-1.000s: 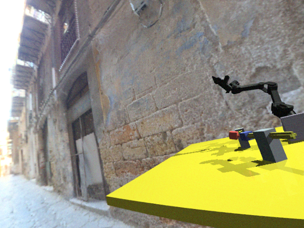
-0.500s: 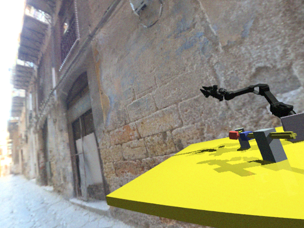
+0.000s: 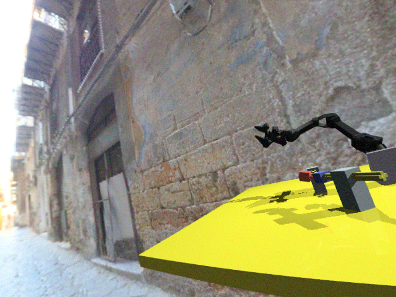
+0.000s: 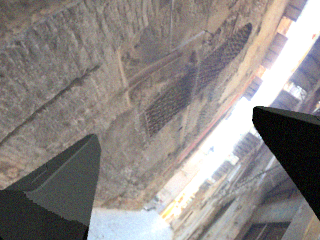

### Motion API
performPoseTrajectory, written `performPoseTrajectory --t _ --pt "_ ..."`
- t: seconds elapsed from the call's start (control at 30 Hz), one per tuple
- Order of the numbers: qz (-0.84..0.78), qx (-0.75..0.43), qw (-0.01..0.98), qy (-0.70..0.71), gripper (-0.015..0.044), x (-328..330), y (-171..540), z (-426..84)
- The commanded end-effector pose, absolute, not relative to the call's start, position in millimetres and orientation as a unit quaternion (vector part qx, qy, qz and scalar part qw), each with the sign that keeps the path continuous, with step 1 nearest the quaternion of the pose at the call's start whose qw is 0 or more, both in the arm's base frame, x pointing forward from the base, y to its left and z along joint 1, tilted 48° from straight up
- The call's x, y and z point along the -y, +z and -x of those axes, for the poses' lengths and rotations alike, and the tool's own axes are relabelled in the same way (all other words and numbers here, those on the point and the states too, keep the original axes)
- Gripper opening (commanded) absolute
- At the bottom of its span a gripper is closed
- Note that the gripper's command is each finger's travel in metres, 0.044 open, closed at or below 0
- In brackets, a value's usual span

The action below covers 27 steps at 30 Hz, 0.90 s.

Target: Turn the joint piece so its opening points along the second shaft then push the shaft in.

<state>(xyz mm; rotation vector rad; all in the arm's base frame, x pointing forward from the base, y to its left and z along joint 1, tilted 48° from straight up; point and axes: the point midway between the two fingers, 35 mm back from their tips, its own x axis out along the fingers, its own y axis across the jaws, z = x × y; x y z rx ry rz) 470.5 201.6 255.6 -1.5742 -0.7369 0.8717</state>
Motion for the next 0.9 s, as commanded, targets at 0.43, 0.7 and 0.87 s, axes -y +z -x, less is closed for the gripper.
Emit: performPoseTrajectory --t 0.43,0.7,0.87 --pt "0.675 0.378 0.364 0.519 0.044 -194 34 -425" --pt "0.628 0.457 0.308 0.55 0.044 -183 -50 -365" --pt "0.626 0.459 0.307 0.55 0.044 -183 -51 -364"
